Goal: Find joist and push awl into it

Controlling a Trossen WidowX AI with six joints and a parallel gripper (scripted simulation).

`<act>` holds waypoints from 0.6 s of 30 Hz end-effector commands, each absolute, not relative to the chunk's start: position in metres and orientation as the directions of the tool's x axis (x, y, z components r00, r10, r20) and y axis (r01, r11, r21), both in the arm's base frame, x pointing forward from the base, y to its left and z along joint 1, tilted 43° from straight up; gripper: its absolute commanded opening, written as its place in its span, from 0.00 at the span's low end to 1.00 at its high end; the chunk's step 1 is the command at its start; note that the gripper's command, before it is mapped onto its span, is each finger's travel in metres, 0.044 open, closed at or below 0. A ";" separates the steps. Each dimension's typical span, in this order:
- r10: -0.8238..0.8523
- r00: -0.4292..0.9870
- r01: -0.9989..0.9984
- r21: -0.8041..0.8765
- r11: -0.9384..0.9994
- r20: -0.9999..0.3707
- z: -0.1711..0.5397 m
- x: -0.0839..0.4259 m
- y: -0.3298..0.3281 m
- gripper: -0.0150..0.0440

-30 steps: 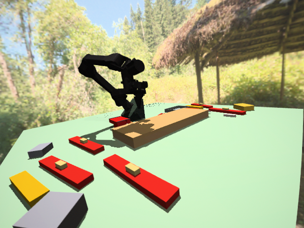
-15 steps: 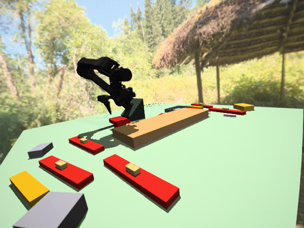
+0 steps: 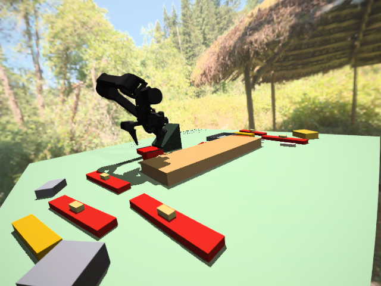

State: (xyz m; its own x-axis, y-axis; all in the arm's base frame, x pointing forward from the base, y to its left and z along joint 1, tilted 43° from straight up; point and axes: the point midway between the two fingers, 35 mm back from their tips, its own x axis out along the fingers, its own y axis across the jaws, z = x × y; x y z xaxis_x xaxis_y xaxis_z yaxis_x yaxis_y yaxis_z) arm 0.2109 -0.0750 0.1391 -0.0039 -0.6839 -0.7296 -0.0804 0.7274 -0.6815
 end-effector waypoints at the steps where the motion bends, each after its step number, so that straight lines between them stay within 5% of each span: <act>1: -0.682 -0.010 -0.090 -0.679 0.729 -0.731 0.132 0.210 -0.079 1.00; 18: -0.685 -0.008 -0.088 -0.682 0.726 -0.728 0.112 0.211 -0.099 1.00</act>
State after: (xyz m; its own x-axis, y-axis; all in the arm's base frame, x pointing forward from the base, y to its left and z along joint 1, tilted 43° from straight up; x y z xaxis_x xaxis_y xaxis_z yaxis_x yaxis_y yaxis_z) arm 0.2130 -0.0942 0.1180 -0.0039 -0.6813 -0.7320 -0.0797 0.7298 -0.6789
